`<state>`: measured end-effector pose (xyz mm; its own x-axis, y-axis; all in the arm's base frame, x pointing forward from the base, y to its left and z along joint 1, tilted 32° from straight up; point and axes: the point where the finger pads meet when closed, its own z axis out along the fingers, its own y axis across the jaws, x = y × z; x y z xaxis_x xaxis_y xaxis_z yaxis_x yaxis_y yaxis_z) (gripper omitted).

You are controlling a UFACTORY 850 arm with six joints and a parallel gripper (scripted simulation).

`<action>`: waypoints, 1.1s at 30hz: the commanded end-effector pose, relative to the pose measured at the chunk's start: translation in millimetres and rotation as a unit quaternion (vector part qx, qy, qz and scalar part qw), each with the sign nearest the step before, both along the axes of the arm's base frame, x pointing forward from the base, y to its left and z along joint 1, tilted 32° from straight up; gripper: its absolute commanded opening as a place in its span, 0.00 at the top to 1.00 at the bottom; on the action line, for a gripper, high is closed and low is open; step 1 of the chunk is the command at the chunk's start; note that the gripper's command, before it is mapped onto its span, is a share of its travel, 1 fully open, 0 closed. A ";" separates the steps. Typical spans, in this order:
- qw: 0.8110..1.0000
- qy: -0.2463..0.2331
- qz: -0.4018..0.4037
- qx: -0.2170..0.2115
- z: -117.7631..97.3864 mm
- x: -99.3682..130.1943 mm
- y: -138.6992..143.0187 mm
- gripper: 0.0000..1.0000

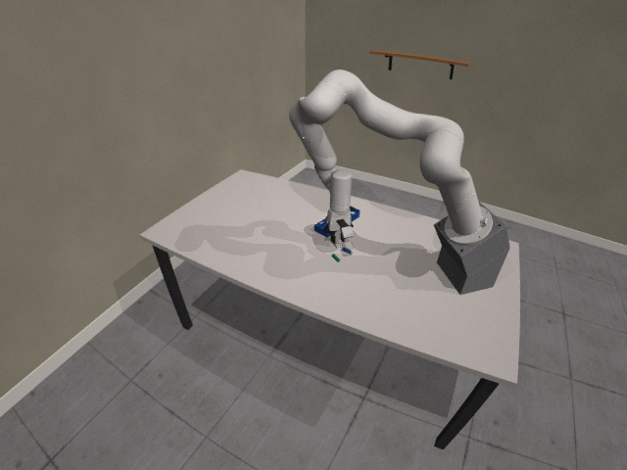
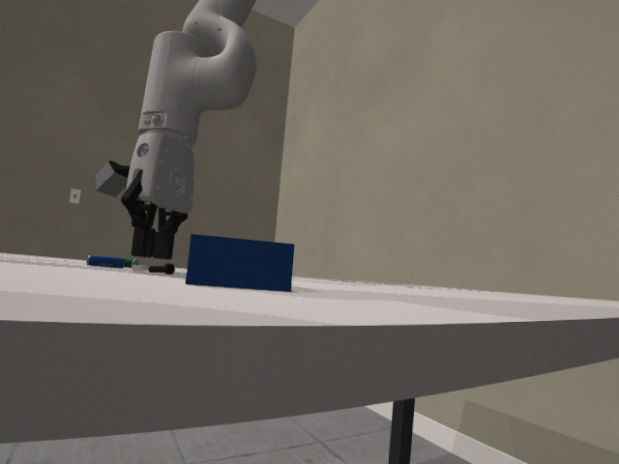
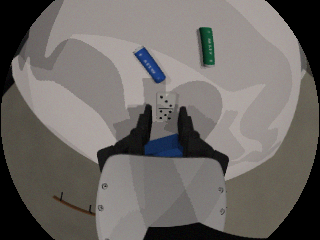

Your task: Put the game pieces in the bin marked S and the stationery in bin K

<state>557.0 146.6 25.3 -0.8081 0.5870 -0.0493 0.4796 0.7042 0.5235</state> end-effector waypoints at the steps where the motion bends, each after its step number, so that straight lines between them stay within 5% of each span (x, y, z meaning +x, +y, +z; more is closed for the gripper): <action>1: 1.000 -0.001 0.000 0.000 -2.9 3.1 1.6 0.59; 27: 1.000 -0.001 0.000 0.000 -13.3 6.7 6.5 0.59; 28: 1.000 -0.001 0.000 0.000 -13.2 6.7 6.4 1.00; 33: 1.000 -0.001 0.000 0.000 -13.2 6.7 6.5 1.00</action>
<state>563.3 153.2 11.6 -0.8078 0.5873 -0.0507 0.4789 0.7040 0.5244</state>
